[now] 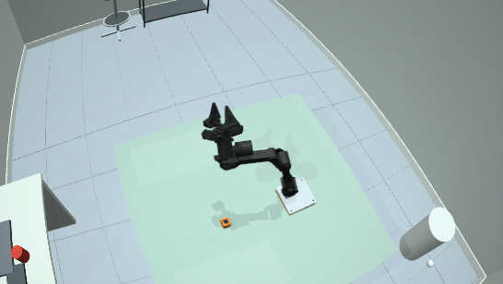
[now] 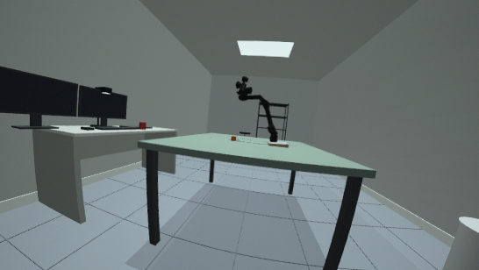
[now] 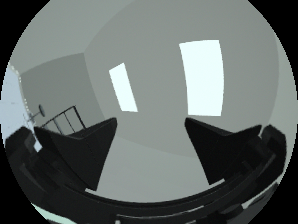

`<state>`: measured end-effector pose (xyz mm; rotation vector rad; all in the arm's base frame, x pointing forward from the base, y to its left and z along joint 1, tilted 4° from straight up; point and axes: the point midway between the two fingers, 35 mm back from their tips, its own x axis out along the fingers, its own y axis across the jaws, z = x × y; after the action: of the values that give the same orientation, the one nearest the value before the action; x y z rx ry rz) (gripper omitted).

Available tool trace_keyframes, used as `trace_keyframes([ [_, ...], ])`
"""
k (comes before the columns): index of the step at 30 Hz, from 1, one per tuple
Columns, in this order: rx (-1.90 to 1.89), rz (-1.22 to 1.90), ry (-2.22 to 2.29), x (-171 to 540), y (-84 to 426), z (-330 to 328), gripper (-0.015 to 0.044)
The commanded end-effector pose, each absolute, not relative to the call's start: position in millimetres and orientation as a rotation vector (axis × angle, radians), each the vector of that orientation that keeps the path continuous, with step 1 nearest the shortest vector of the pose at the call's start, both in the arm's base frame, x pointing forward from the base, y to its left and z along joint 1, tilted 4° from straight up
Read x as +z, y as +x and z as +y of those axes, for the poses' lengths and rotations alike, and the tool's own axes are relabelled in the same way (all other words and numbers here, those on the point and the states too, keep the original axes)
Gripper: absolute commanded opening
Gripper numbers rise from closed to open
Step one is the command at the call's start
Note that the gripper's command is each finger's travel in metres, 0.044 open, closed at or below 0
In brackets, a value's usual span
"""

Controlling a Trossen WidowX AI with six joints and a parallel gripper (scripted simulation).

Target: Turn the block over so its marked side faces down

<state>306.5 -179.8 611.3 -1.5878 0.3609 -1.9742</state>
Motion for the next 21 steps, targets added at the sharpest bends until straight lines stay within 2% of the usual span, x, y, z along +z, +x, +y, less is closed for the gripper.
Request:
trace_keyframes([
  [1, -1.963, 0.354, -1.593, 611.2, 308.9, -179.8, 0.0426],
  [2, -1.931, 0.335, -1.608, 610.8, 316.3, -179.5, 0.0440],
  [10, -1.343, 0.119, -1.690, 573.9, 431.0, -168.1, 0.0440],
  [21, -0.560, 0.151, -1.383, 446.5, 534.9, -124.9, 0.0440],
])
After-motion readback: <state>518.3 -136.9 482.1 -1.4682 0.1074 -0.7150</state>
